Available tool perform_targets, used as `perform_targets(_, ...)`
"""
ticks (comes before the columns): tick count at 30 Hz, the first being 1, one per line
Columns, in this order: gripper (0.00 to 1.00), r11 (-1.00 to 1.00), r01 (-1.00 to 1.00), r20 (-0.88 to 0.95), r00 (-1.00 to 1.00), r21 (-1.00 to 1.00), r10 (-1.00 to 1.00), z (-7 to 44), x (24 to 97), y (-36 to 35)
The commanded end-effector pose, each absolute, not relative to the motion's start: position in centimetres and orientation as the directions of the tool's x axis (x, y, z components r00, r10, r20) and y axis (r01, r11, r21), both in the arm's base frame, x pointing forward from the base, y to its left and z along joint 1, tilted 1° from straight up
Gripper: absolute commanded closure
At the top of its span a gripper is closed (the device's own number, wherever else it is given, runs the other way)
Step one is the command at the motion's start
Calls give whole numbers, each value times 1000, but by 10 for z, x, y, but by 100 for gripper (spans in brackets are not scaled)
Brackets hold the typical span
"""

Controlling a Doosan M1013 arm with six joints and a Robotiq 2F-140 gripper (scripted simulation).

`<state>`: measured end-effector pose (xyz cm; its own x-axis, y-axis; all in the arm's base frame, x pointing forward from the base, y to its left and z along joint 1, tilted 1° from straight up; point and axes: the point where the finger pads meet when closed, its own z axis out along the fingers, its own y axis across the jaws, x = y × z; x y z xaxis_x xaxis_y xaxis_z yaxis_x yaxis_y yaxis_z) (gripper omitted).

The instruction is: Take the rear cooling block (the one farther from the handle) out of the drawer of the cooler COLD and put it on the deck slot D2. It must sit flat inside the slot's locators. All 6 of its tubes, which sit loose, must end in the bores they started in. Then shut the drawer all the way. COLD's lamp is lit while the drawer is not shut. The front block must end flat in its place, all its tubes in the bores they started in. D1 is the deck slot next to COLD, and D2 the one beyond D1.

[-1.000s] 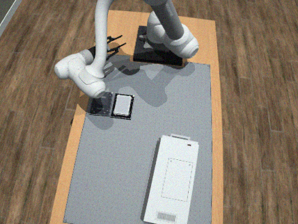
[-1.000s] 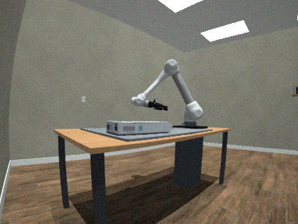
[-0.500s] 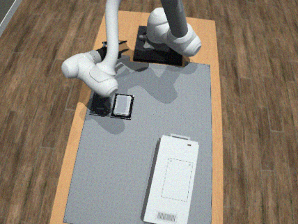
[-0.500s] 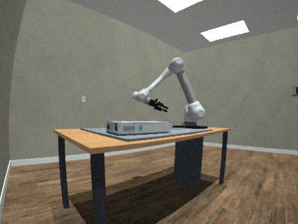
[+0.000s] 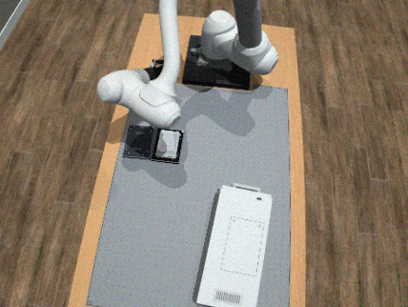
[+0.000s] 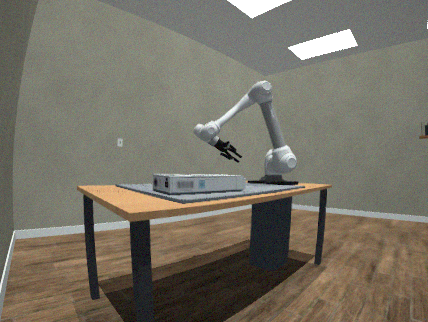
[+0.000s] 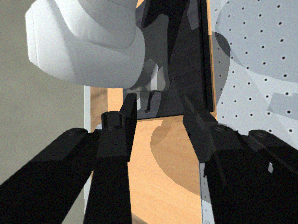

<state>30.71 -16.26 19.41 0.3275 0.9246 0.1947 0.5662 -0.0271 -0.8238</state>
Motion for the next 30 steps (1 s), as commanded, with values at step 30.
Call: perform_targets(30, 65, -690, 563, -286, 641, -456, 712, 192, 386, -99)
